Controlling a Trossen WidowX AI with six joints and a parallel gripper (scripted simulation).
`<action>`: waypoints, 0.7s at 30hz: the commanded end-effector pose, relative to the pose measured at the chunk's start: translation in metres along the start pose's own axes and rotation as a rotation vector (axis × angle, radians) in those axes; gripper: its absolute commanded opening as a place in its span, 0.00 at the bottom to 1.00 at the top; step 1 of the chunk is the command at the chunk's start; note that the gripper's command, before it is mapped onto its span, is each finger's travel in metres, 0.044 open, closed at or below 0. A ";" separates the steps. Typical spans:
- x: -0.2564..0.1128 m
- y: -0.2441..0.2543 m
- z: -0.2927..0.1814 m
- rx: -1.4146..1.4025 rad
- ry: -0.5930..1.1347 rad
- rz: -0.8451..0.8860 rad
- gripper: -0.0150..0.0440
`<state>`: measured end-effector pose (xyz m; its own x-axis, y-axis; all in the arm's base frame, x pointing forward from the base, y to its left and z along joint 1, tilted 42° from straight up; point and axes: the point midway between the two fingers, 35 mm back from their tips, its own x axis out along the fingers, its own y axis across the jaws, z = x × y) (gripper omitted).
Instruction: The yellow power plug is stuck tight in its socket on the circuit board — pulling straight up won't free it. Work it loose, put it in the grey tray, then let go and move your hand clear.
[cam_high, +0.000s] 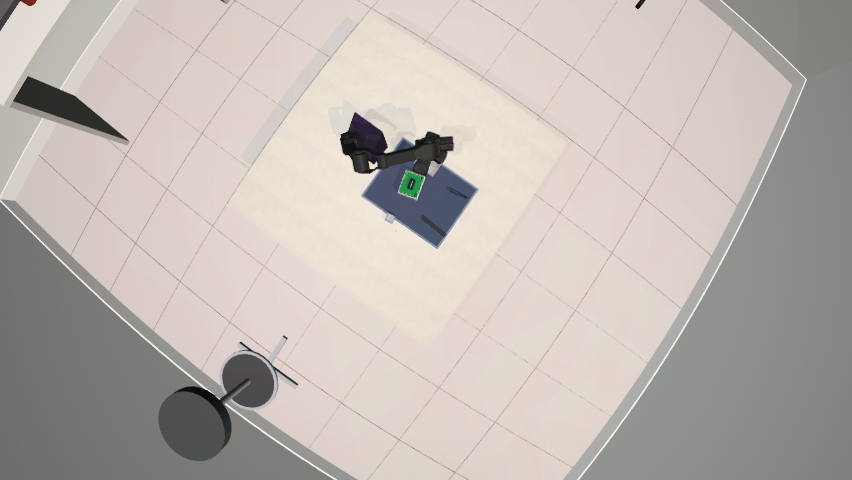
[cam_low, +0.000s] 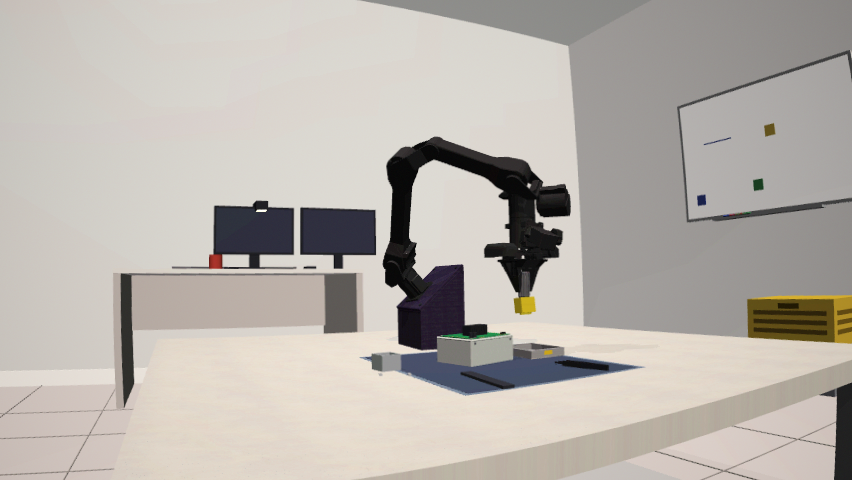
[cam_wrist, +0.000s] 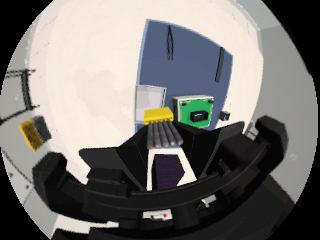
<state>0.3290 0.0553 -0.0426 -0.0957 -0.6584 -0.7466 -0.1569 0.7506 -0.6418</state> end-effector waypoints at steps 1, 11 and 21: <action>-0.003 0.015 0.004 0.002 -0.005 0.005 0.25; -0.003 0.017 0.004 0.002 -0.005 0.005 0.25; 0.031 0.017 0.004 0.002 -0.005 0.004 0.25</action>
<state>0.3304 0.0578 -0.0675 -0.0881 -0.6508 -0.7541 -0.1499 0.7571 -0.6359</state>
